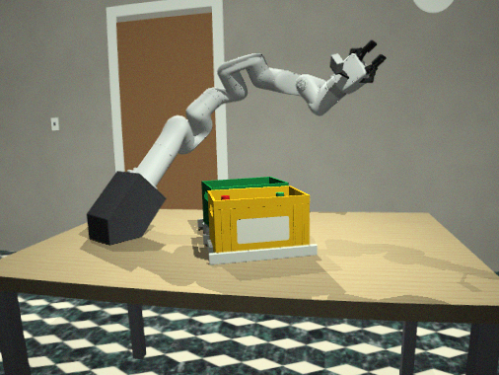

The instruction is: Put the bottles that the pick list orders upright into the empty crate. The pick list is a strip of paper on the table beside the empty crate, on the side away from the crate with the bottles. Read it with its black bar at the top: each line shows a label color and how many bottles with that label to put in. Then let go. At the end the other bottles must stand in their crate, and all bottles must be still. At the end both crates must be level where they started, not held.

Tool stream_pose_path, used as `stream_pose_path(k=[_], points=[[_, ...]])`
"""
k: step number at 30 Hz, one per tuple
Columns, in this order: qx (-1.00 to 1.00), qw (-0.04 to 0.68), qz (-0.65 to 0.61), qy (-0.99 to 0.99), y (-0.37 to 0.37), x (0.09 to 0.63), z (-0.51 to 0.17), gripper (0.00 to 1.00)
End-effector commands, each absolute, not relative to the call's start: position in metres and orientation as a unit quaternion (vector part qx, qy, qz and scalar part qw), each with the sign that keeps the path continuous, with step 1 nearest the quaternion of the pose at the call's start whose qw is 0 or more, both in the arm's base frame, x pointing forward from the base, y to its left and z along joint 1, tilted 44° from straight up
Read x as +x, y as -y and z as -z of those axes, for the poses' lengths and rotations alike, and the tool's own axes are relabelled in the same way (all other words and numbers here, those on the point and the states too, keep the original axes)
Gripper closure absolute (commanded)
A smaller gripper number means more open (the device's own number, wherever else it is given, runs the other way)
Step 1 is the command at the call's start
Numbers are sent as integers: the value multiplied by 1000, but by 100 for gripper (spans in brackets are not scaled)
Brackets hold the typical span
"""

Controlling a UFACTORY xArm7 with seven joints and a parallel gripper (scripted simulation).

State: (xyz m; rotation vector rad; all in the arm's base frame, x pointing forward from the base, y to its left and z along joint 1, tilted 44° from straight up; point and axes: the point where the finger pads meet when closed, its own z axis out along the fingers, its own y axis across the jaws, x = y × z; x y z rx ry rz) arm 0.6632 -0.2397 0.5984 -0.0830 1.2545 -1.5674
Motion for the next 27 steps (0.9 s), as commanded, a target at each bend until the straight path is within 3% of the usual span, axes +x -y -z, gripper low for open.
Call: stream_pose_path(k=[1, 27], points=[[20, 555, 637, -535, 252, 644, -609, 35], [247, 613, 515, -547, 289, 573, -622, 35]])
